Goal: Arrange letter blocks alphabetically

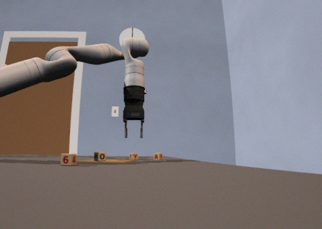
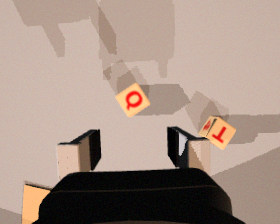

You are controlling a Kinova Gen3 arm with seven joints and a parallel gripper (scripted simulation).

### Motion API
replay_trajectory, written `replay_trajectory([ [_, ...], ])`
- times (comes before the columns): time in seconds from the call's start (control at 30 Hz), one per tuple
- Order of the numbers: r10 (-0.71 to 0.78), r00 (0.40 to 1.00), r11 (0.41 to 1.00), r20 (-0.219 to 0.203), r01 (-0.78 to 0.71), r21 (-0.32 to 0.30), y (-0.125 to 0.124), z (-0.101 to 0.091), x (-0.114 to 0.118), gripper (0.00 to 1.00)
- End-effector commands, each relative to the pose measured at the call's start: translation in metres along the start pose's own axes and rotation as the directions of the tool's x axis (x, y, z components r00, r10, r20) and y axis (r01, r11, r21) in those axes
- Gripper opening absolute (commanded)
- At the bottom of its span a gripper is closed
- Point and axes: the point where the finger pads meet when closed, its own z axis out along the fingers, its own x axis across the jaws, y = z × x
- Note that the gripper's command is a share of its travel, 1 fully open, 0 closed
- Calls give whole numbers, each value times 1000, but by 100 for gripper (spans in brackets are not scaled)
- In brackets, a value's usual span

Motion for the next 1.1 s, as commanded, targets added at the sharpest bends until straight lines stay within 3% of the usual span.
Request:
replay_trajectory([
  [0.0,6,1000,1000,0,-6,3,-2,1,0,100],
  [0.4,4,1000,1000,9,-4,-1,0,1,1,100],
  [0.53,6,1000,1000,12,-6,-6,8,1,12,100],
  [0.77,5,1000,1000,-6,-5,-12,37,-1,87,100],
  [1.07,5,1000,1000,-9,-5,-12,38,-2,90,100],
])
